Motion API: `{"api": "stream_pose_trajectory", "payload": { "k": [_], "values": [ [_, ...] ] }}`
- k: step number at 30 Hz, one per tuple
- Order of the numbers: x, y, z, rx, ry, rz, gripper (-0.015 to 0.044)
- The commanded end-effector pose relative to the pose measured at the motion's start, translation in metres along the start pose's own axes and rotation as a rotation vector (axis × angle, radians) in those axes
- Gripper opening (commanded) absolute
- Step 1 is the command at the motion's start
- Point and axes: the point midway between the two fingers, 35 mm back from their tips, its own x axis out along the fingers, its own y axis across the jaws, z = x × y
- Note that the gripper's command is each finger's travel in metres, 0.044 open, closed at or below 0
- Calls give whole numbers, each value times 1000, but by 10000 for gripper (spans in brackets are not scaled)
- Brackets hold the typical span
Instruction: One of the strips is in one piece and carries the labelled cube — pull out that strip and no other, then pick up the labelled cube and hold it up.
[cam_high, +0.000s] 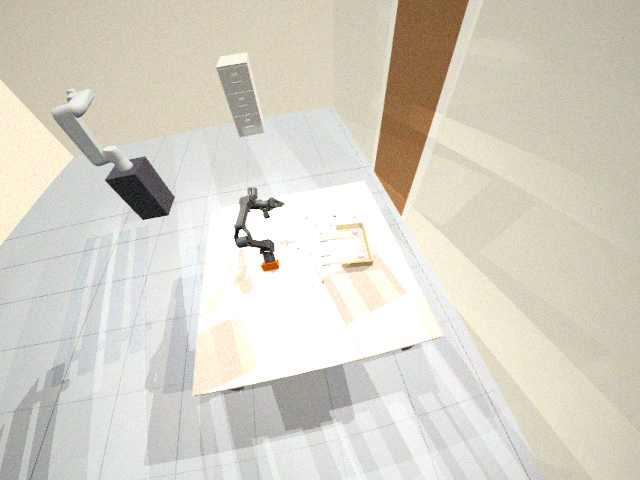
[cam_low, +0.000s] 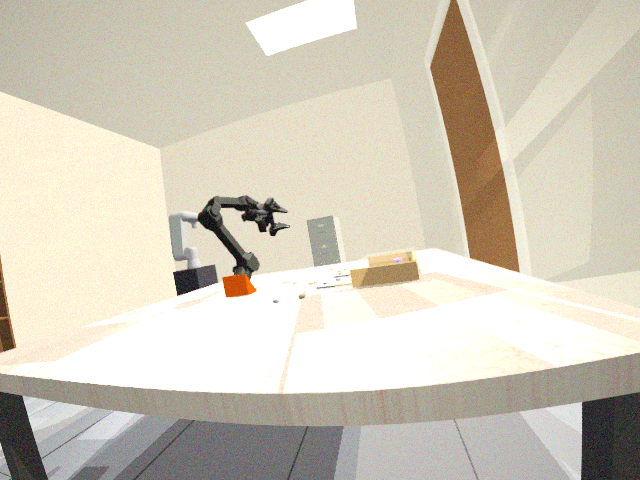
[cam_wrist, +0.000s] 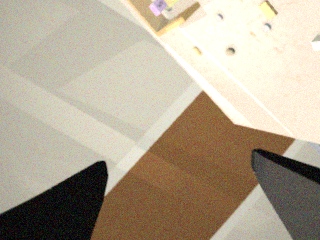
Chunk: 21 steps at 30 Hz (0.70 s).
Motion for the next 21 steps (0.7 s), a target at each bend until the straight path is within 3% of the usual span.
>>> {"api": "stream_pose_trajectory", "payload": {
  "k": [1,11,21],
  "values": [
    [0,-2,0,11,-3,0,400],
    [60,-71,15,711,-206,77,400],
    [147,-68,51,1503,-341,279,400]
  ]
}}
